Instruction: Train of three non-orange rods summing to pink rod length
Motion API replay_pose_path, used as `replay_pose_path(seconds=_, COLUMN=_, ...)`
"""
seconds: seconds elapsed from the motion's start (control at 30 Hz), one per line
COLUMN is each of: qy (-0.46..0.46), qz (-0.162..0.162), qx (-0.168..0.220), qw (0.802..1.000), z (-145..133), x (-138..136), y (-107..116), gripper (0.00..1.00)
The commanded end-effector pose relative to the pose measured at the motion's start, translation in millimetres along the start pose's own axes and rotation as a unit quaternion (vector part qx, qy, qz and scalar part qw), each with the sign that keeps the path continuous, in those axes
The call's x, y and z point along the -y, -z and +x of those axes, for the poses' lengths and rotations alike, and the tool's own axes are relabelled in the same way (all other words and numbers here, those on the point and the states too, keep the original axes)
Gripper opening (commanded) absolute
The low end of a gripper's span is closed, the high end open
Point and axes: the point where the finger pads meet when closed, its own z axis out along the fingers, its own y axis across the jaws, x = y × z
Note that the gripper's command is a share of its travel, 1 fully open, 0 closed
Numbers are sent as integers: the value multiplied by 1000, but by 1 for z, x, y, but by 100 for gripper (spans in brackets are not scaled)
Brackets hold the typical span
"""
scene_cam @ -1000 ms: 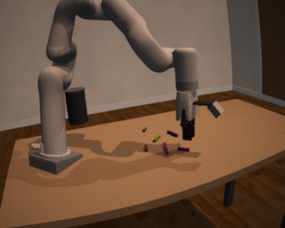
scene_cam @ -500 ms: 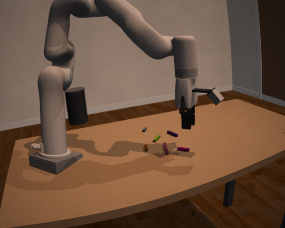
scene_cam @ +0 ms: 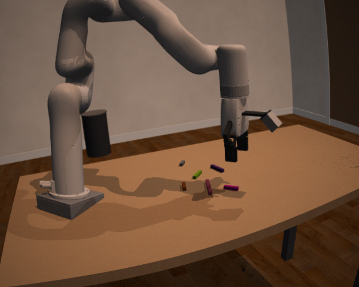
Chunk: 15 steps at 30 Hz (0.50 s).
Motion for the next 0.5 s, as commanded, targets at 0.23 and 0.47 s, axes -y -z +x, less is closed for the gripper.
replay_pose_path(seconds=0.23, qy=32, qz=1, qx=-2, qw=999, z=-5, x=5, y=1, gripper=100)
replay_pose_path(seconds=0.47, qy=137, qz=0, qx=-2, qw=991, z=-24, x=17, y=-2, gripper=100)
